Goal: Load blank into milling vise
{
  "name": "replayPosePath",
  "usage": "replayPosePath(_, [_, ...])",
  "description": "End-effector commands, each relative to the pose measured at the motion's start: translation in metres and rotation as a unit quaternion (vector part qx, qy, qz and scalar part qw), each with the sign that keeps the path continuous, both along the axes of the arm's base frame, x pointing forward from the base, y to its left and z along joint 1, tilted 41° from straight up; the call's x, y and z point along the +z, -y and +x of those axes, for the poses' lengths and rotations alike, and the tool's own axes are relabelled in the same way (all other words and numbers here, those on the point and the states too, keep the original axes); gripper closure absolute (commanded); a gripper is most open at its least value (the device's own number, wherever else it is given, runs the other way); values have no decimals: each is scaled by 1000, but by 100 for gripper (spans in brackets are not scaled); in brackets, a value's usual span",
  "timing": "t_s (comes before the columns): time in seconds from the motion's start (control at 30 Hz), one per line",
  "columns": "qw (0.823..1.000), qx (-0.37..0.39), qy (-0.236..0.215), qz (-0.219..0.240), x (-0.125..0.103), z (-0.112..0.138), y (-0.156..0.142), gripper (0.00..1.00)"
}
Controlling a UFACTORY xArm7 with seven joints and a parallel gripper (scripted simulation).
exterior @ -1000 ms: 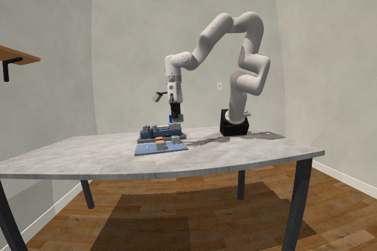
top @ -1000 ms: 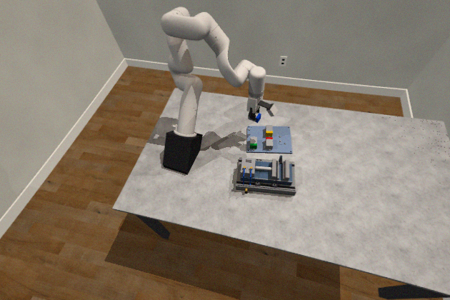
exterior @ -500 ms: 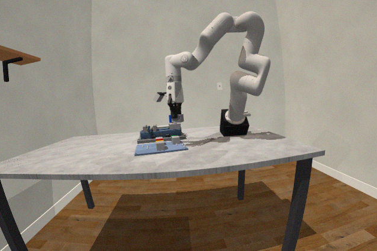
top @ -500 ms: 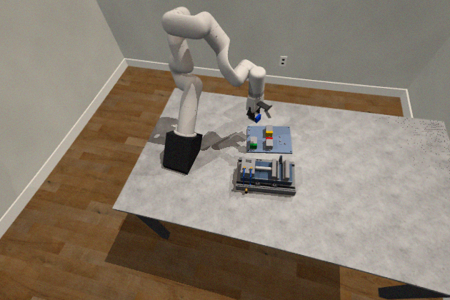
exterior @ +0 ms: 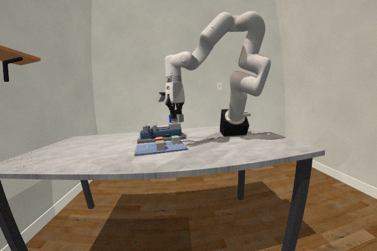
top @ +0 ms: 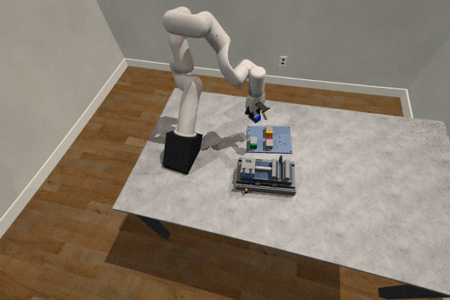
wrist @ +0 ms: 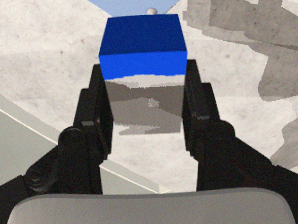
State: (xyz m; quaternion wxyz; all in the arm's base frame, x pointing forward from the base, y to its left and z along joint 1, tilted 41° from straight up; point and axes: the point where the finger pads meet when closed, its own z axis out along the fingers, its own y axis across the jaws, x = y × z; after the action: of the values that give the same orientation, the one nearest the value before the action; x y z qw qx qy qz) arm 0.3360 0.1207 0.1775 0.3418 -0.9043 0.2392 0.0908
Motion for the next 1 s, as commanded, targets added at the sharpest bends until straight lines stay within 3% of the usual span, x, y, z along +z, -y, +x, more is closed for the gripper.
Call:
replayPosePath(0.0, [999, -36, -29, 0, 1, 1, 1, 100])
replayPosePath(0.17, [995, -79, -67, 0, 1, 1, 1, 100])
replayPosePath(0.4, [995, -79, -67, 0, 1, 1, 1, 100])
replayPosePath(0.73, [977, -161, -139, 1, 1, 1, 1, 100])
replayPosePath(0.97, [977, -161, -139, 1, 1, 1, 1, 100])
